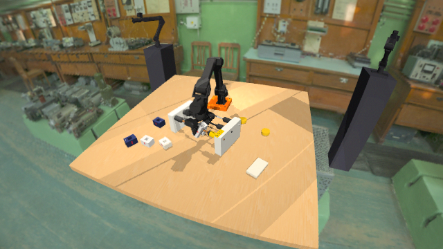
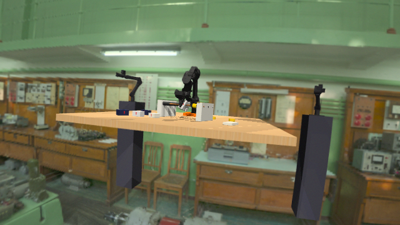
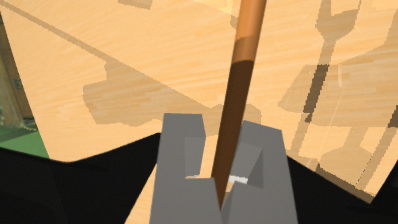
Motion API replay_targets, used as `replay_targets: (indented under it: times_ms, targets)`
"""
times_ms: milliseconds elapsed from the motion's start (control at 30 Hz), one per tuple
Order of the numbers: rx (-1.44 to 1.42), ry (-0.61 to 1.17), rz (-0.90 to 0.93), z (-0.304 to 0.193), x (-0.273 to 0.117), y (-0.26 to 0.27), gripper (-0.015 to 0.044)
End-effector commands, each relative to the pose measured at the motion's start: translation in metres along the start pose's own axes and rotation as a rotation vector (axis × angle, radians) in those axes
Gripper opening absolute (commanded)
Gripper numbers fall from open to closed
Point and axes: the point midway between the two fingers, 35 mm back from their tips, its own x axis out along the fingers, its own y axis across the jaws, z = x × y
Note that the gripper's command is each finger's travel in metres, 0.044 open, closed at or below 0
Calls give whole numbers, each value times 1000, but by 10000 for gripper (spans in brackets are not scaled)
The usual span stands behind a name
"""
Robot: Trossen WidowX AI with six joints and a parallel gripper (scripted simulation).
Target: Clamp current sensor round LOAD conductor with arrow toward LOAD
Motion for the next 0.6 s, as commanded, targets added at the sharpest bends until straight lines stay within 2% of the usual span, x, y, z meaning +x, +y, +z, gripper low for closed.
replay_targets:
  times_ms: [0, 300, 567]
  targets:
    - [0, 0, 1, 0, 0, 0, 210]
    - [-2, 2, -18, -1, -2, 0, 440]
    - [-14, 26, -201, -6, -24, 0, 440]
